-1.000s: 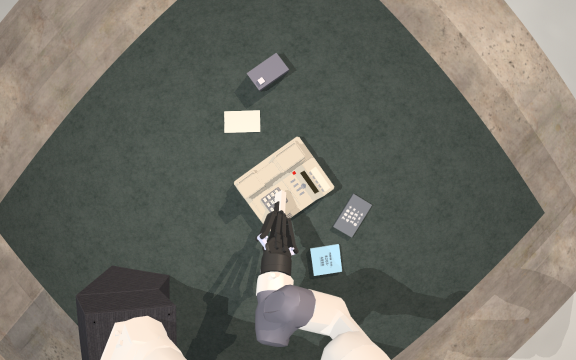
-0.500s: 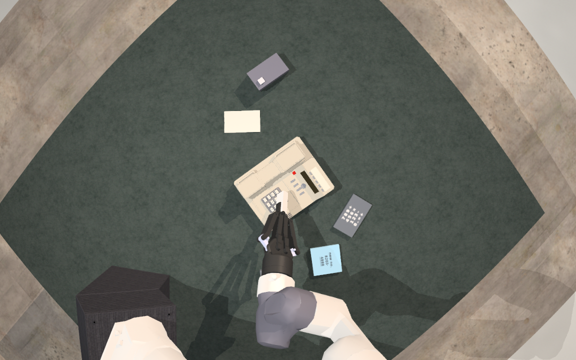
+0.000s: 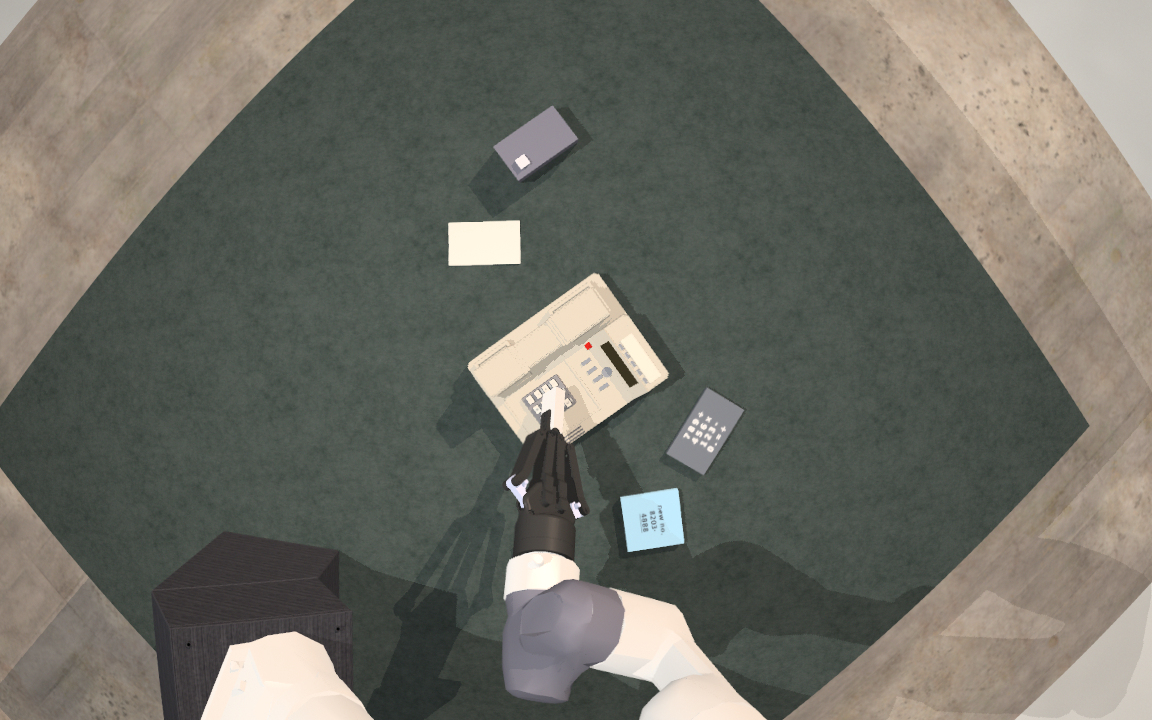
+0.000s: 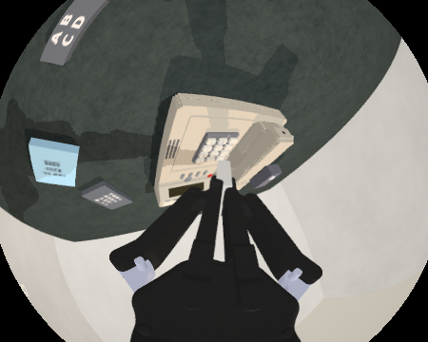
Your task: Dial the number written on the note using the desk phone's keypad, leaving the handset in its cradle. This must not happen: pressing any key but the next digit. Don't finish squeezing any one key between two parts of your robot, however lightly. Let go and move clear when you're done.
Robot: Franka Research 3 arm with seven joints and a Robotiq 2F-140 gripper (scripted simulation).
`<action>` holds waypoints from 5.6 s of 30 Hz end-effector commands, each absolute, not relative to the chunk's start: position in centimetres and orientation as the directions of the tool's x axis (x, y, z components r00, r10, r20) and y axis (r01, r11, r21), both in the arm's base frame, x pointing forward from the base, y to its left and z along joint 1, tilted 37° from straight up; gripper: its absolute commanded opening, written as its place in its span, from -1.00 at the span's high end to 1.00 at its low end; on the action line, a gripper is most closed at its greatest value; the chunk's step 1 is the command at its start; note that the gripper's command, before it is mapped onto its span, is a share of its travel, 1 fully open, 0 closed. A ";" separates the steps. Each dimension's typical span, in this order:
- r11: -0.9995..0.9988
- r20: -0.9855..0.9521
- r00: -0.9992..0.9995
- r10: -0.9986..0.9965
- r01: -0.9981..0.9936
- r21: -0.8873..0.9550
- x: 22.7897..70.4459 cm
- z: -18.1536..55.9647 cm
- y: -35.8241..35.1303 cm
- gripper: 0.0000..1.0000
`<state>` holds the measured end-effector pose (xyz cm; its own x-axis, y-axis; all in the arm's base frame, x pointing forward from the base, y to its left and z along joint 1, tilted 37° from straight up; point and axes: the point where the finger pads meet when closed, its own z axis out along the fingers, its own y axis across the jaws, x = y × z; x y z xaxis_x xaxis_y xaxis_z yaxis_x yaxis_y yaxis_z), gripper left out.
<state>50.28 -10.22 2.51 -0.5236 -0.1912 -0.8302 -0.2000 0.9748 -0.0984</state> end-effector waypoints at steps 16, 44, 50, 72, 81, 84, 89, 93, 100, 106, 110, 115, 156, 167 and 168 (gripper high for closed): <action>0.974 -0.832 -0.519 -0.196 -0.199 -0.105 48.0 1.3 -10.1 1.00; 0.974 -0.832 -0.519 -0.196 -0.199 -0.105 48.3 0.6 -10.5 1.00; 0.974 -0.832 -0.519 -0.196 -0.199 -0.105 48.3 0.6 -10.6 1.00; 0.974 -0.832 -0.519 -0.196 -0.199 -0.105 48.4 0.4 -10.7 1.00; 0.974 -0.832 -0.519 -0.196 -0.199 -0.105 48.3 0.7 -10.5 1.00; 0.974 -0.832 -0.519 -0.196 -0.199 -0.105 48.1 1.0 -10.3 1.00; 0.974 -0.832 -0.519 -0.196 -0.199 -0.105 48.0 1.3 -10.1 1.00; 0.974 -0.832 -0.519 -0.196 -0.199 -0.105 48.1 1.4 -10.2 1.00; 0.974 -0.832 -0.519 -0.196 -0.199 -0.105 48.8 2.0 -10.6 1.00; 0.974 -0.832 -0.519 -0.196 -0.199 -0.105 50.2 3.1 -11.4 1.00; 0.974 -0.832 -0.519 -0.196 -0.199 -0.105 50.8 3.6 -11.8 1.00; 0.974 -0.832 -0.519 -0.196 -0.199 -0.105 50.9 3.8 -11.9 1.00; 0.974 -0.832 -0.519 -0.196 -0.199 -0.105 51.3 3.0 -12.4 1.00; 0.974 -0.832 -0.519 -0.196 -0.199 -0.105 51.3 2.9 -12.5 1.00; 0.974 -0.832 -0.519 -0.196 -0.199 -0.105 51.3 2.9 -12.5 1.00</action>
